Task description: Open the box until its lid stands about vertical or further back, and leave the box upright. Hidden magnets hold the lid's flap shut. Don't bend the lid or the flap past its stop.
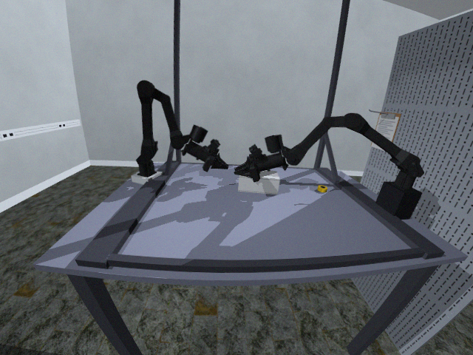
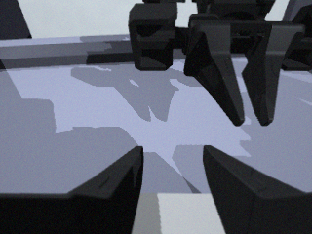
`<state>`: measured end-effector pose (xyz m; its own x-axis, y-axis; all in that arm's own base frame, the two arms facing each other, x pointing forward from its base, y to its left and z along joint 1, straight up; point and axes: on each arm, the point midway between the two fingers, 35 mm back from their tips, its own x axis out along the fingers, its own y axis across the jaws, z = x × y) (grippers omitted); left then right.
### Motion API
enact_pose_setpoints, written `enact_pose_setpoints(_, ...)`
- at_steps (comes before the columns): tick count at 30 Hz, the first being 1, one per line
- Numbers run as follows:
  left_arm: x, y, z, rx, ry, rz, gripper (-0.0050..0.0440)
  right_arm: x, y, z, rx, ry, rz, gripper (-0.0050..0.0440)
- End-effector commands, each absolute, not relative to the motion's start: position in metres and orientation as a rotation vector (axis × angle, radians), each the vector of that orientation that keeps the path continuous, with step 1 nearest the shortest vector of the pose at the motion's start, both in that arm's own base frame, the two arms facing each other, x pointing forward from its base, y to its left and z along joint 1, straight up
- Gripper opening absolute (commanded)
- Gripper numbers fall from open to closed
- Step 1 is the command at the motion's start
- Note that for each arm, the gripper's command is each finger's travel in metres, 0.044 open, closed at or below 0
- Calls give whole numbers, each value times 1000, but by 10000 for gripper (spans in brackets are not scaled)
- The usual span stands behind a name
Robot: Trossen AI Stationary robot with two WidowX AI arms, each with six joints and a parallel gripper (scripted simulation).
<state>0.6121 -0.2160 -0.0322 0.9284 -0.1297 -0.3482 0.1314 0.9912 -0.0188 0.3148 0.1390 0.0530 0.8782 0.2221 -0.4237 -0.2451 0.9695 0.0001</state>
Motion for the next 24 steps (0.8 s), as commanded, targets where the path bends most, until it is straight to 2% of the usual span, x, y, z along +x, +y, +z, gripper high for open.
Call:
enact_pose_setpoints(1, 603, -210, -67, 17, 429, -127, 171, 317, 141, 58, -48, 419, 245, 80)
enact_pose_setpoints(24, 605, -211, -62, 17, 418, -129, 171, 317, 141, 58, -48, 419, 245, 80)
